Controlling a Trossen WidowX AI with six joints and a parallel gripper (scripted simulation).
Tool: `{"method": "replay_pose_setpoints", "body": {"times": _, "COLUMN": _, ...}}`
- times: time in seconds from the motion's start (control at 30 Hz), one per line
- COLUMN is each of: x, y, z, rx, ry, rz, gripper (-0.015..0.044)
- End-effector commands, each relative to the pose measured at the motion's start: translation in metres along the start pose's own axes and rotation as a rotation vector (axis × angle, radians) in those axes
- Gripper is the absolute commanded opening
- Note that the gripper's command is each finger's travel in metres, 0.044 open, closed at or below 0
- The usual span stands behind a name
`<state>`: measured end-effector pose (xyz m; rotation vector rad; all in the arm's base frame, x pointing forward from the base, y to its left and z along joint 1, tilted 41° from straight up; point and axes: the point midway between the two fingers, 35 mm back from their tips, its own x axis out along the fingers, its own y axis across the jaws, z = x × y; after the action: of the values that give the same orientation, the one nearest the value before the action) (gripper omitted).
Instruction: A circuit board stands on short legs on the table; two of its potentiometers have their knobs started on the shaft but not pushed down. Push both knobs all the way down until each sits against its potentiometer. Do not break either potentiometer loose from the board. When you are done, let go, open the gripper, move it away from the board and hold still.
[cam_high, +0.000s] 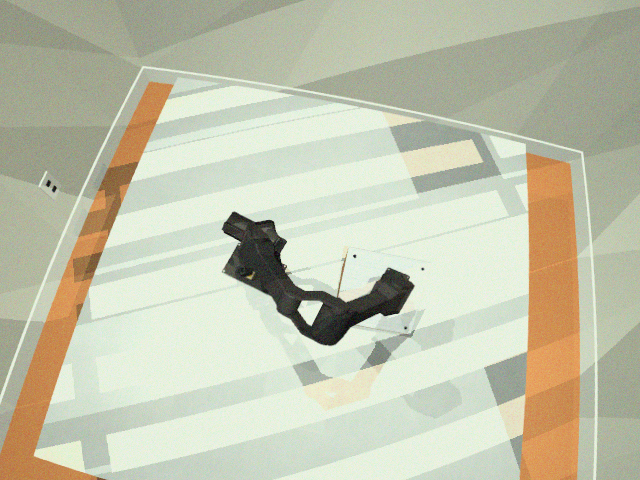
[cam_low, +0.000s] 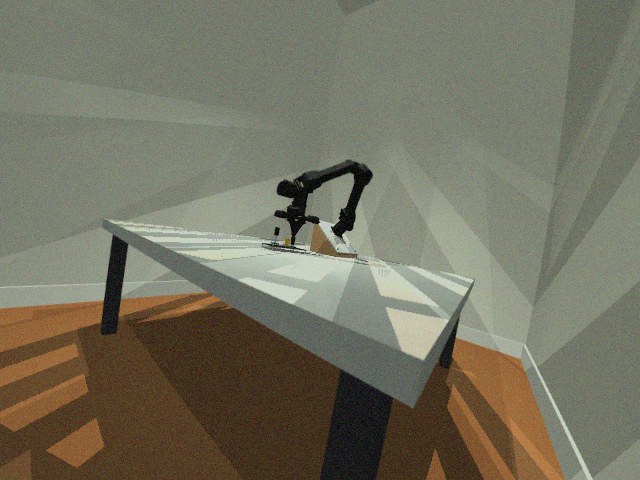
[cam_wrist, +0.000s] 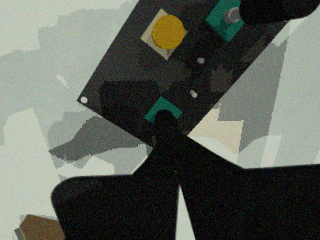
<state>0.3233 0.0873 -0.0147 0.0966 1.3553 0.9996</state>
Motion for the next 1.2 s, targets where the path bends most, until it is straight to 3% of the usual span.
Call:
{"method": "replay_pose_setpoints", "body": {"times": 0.0, "x": 0.002, "y": 0.001, "z": 0.001, "rx": -0.011, "ry": 0.006, "rz": 0.011, "gripper": 0.0000}}
{"method": "replay_pose_setpoints", "body": {"times": 0.53, "x": -0.020, "y": 0.001, "z": 0.001, "rx": -0.011, "ry": 0.007, "rz": 0.010, "gripper": 0.0000}}
{"method": "replay_pose_setpoints", "body": {"times": 0.8, "x": -0.014, "y": 0.002, "z": -0.002, "rx": 0.000, "ry": 0.014, "rz": 0.019, "gripper": 0.0210}}
{"method": "replay_pose_setpoints", "body": {"times": 0.93, "x": -0.026, "y": -0.002, "z": 0.010, "rx": 0.058, "ry": -0.043, "rz": 0.006, "gripper": 0.0105}}
{"method": "replay_pose_setpoints", "body": {"times": 1.07, "x": -0.030, "y": -0.006, "z": 0.016, "rx": -0.066, "ry": -0.043, "rz": 0.001, "gripper": 0.0000}}
{"method": "replay_pose_setpoints", "body": {"times": 1.17, "x": -0.033, "y": -0.009, "z": 0.021, "rx": -0.170, "ry": -0.040, "rz": -0.001, "gripper": 0.0000}}
